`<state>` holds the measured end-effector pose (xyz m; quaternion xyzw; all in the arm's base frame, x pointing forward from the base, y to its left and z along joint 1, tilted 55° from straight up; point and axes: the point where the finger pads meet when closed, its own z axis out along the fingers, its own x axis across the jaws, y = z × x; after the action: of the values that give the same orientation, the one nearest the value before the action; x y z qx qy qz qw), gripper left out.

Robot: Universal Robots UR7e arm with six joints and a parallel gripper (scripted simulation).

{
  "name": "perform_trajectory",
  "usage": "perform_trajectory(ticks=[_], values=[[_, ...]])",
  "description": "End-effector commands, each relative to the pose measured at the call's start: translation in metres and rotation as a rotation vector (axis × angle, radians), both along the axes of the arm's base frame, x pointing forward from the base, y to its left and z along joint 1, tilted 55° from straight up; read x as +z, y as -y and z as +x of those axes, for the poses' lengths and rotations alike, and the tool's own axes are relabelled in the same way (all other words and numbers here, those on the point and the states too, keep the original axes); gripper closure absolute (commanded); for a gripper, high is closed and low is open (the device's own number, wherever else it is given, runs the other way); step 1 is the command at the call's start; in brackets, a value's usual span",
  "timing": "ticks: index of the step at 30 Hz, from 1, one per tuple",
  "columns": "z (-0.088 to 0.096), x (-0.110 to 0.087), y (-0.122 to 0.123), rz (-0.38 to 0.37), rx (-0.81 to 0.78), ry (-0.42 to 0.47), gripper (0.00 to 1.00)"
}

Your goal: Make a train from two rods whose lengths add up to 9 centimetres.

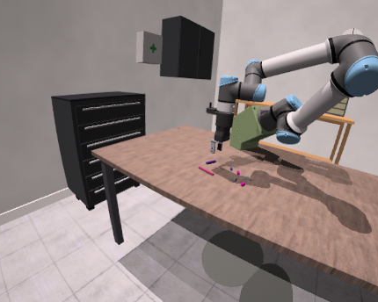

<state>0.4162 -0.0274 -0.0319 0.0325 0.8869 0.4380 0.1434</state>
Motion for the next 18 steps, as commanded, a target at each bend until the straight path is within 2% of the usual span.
perform_trajectory(ticks=[1, 10, 12, 18], values=[[-0.003, -0.007, 0.003, 0.046, -0.096, -0.127, 0.0], [-0.01, -0.02, 0.006, 0.151, -0.307, -0.408, 0.0], [-0.01, -0.02, 0.006, 0.151, -0.307, -0.408, 0.0], [-0.014, -0.026, 0.007, 0.215, -0.437, -0.581, 0.0]])
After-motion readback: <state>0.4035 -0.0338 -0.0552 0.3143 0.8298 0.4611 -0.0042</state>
